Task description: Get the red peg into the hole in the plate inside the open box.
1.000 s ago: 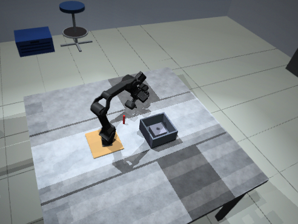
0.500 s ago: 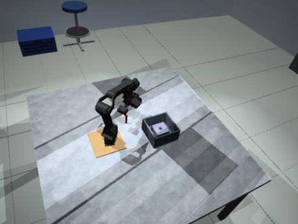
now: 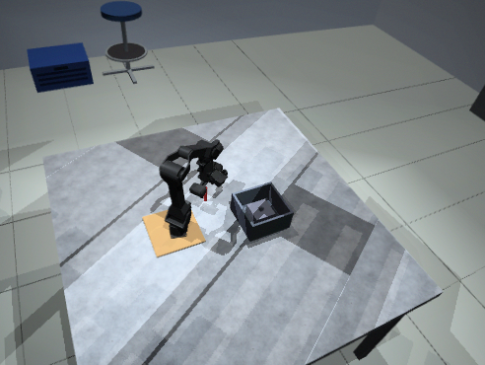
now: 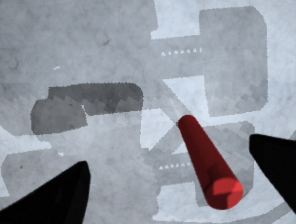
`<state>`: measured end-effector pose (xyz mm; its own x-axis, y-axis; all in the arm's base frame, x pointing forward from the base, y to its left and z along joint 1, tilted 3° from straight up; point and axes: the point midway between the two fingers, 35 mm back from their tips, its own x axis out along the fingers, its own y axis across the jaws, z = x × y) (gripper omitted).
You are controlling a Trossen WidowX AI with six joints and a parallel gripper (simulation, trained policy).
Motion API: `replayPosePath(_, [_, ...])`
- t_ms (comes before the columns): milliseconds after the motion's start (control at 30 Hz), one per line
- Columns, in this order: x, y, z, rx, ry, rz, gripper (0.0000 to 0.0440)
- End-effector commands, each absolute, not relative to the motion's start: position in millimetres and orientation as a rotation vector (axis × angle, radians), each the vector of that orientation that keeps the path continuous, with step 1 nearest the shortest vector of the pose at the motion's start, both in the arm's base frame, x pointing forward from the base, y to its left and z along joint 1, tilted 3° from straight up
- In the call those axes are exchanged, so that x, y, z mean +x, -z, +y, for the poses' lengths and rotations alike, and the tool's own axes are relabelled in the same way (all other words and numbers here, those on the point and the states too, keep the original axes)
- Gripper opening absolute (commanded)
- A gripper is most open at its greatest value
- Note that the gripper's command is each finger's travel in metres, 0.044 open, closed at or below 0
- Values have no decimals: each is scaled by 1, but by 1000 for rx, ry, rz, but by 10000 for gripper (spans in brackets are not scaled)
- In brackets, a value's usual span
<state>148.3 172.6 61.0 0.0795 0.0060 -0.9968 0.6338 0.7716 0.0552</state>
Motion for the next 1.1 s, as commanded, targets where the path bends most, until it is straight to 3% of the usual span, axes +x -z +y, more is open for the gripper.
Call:
replayPosePath(0, [150, -47, 172, 541, 497, 1424, 426])
replayPosePath(433, [145, -20, 165, 484, 558, 1470, 101])
replayPosePath(600, [146, -18, 167, 467, 576, 1478, 3])
replayPosePath(1067, [170, -79, 166, 463, 510, 1374, 0])
